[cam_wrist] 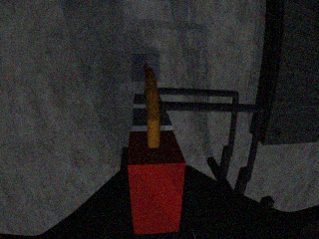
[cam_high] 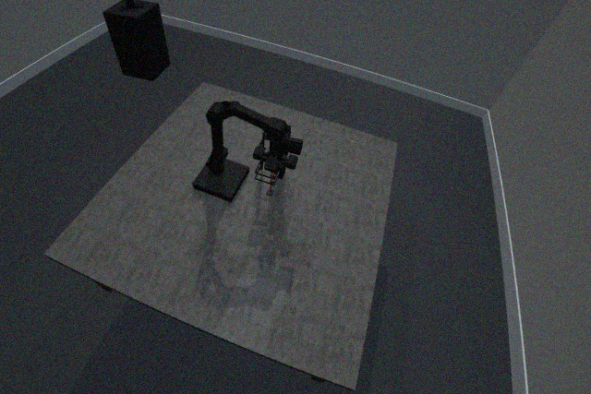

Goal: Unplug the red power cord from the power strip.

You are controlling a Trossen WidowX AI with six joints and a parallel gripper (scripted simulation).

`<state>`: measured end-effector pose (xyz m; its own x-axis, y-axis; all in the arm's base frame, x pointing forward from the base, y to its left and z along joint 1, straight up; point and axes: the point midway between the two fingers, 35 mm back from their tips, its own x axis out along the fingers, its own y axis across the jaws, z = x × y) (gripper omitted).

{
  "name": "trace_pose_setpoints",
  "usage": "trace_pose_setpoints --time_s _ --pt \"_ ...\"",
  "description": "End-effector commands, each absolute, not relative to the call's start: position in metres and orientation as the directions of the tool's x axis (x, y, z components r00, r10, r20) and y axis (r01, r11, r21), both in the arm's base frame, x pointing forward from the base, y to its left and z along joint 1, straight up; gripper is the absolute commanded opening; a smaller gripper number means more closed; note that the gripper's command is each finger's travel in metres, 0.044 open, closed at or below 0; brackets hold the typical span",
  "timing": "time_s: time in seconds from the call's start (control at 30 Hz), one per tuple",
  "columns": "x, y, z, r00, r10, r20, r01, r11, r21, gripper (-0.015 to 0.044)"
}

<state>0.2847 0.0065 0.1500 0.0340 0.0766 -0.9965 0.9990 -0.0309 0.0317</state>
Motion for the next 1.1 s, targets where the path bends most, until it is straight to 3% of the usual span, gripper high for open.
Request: trace_pose_setpoints --time_s 0.0,0.6,1.07 --pt "0.284 -0.026 0.15 0.032 0.0 -1.0 0.997 -0.068 0.032 0.0" --pt "0.278 -0.055 0.148 0.029 -0.004 -1.0 0.997 -0.069 0.03 0.0" --pt "0.279 -0.048 0.149 0.029 -0.004 -1.0 0.997 -0.07 0.029 0.0368"
